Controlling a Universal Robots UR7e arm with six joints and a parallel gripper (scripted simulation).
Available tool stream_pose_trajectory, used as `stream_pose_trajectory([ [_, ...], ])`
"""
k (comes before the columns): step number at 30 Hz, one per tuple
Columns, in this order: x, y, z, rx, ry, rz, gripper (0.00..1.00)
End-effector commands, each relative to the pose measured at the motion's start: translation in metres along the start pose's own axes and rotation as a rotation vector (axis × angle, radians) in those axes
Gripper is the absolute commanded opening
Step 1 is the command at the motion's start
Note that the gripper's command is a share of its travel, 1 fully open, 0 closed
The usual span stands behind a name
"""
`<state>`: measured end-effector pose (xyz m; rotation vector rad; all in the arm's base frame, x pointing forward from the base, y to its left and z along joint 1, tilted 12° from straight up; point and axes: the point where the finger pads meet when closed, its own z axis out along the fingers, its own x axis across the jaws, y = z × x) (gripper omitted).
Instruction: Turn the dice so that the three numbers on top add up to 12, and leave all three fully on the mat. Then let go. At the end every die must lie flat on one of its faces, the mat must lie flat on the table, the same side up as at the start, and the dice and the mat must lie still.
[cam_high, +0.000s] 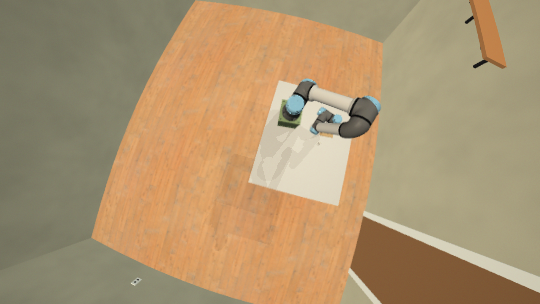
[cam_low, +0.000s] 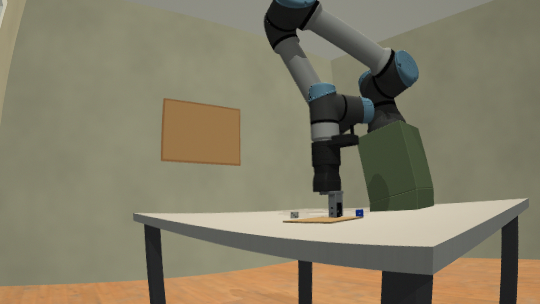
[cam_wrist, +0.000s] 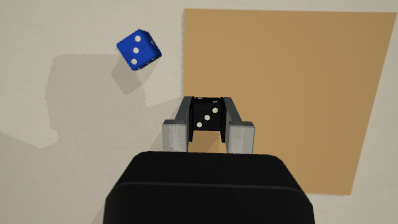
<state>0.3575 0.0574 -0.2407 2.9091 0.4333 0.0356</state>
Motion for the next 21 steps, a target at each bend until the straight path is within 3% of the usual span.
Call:
stream_pose_trajectory([
  [1,0.0004,0.0001,-0.0003,0.000,0.001,0.000,0.40],
  [16,0.0004,0.0001,-0.0003,0.000,0.001,0.000,0.40],
  [17,0.0004,0.0001,-0.0003,0.000,0.001,0.000,0.46],
  [21,0.0004,0.0001,-0.0003,0.000,0.001,0.000,0.52],
])
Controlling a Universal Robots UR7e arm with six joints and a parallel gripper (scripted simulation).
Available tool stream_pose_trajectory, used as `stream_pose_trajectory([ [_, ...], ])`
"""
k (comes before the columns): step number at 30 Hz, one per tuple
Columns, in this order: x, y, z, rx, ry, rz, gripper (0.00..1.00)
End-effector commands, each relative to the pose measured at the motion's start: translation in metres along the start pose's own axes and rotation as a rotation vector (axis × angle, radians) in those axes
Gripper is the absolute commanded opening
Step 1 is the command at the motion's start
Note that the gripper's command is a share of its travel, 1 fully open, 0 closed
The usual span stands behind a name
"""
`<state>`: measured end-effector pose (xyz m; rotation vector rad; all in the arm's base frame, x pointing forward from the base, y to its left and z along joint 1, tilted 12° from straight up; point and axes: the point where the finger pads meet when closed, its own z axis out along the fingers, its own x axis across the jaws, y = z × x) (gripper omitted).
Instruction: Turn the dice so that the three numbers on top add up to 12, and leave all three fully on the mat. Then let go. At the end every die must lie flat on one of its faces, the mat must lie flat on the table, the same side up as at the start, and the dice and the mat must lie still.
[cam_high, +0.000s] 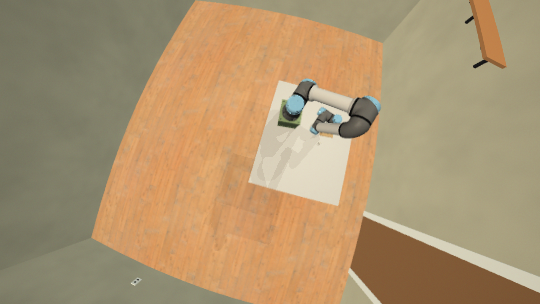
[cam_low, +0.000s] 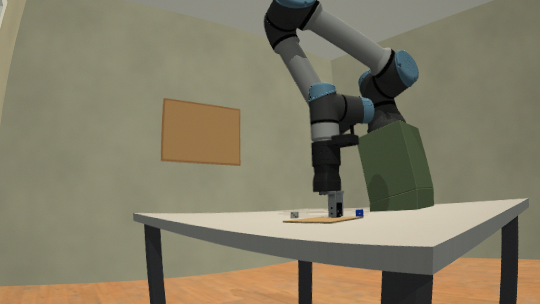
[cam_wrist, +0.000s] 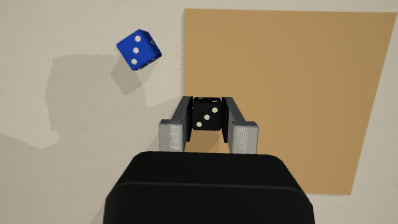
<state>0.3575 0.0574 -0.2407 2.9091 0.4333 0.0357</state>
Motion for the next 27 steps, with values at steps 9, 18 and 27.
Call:
stream_pose_trajectory([
  [9,0.0004,0.0001,-0.0003,0.000,0.001,0.000,0.70],
  [18,0.0004,0.0001,-0.0003,0.000,0.001,0.000,0.70],
  [27,0.0004,0.0001,-0.0034,0.000,0.001,0.000,0.70],
])
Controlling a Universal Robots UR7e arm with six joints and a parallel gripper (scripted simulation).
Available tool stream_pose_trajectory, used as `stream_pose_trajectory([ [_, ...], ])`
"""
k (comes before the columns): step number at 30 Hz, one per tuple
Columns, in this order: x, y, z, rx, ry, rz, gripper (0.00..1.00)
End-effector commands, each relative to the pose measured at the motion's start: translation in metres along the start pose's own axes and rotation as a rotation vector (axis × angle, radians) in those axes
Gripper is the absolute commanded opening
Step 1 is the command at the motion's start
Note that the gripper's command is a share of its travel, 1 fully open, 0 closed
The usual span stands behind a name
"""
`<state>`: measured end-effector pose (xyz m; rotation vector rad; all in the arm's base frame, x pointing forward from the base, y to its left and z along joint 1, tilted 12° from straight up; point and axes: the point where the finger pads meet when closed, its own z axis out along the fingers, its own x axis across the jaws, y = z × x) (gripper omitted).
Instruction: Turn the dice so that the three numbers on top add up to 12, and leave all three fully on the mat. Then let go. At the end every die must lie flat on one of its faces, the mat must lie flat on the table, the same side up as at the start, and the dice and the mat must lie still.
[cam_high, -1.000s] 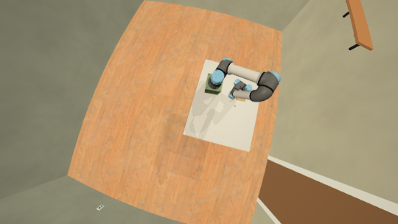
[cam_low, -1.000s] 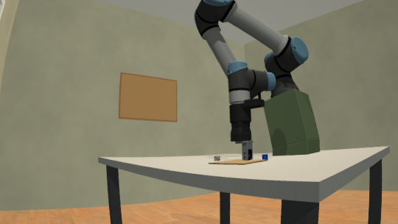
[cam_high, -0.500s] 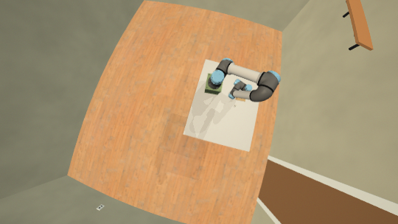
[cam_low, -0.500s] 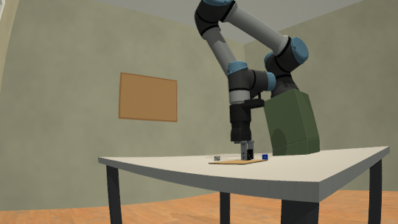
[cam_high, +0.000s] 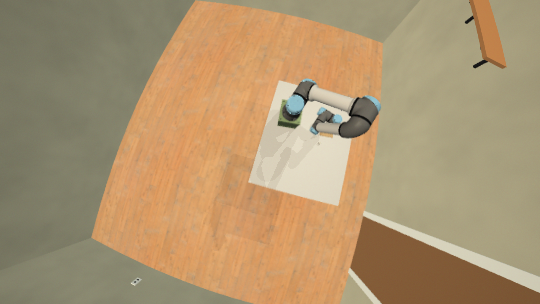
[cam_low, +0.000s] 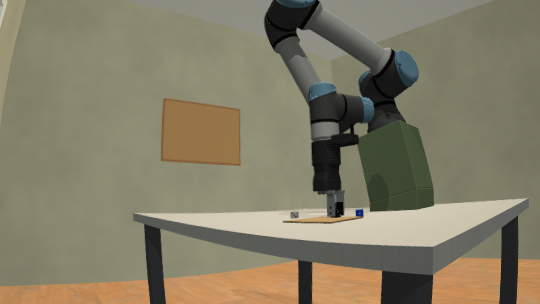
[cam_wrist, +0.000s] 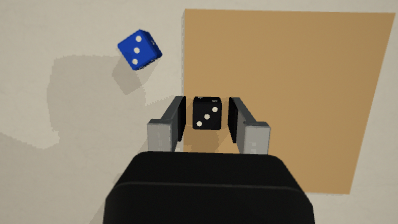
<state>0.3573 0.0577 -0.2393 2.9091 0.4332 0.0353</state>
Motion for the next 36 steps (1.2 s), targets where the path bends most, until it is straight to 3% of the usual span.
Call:
stream_pose_trajectory([
  [1,0.000,0.000,-0.003,0.000,0.001,0.000,0.70],
  [26,0.000,0.000,-0.076,0.000,0.001,0.000,0.70],
  [36,0.000,0.000,-0.088,0.000,0.001,0.000,0.70],
])
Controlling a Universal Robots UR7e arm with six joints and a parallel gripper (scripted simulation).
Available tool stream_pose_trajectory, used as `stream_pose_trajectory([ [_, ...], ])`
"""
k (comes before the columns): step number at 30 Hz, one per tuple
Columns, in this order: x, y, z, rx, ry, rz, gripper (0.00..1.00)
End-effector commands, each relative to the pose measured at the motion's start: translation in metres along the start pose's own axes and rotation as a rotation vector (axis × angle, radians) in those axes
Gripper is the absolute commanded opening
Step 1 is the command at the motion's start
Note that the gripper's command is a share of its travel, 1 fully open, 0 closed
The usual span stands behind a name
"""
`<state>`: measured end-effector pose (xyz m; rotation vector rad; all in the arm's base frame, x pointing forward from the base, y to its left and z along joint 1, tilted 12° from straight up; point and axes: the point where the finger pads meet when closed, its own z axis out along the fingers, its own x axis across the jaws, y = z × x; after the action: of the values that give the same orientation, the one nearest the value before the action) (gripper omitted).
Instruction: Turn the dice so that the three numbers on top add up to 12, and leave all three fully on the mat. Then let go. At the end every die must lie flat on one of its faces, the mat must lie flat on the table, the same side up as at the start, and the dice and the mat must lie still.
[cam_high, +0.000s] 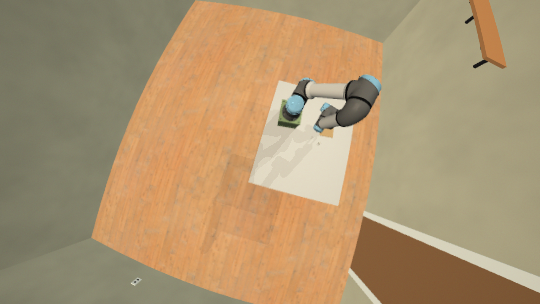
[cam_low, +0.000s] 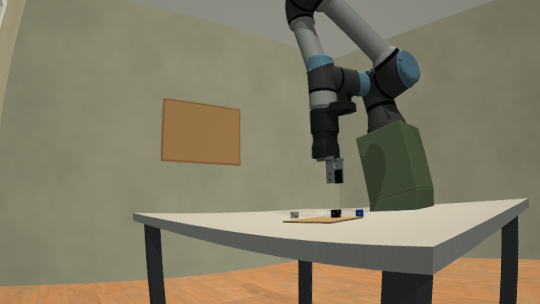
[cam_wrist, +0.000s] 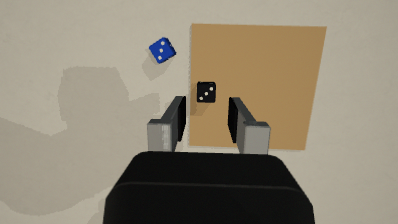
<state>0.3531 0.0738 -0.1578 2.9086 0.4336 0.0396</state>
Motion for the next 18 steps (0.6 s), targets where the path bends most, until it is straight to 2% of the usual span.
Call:
stream_pose_trajectory([
  [1,0.0002,0.0001,-0.0052,0.000,-0.001,0.000,0.70],
  [5,0.0002,0.0001,-0.0057,0.000,-0.001,0.000,0.70],
  [6,0.0002,0.0001,-0.0057,0.000,-0.001,0.000,1.00],
  [18,0.0002,0.0001,-0.0057,0.000,-0.001,0.000,1.00],
])
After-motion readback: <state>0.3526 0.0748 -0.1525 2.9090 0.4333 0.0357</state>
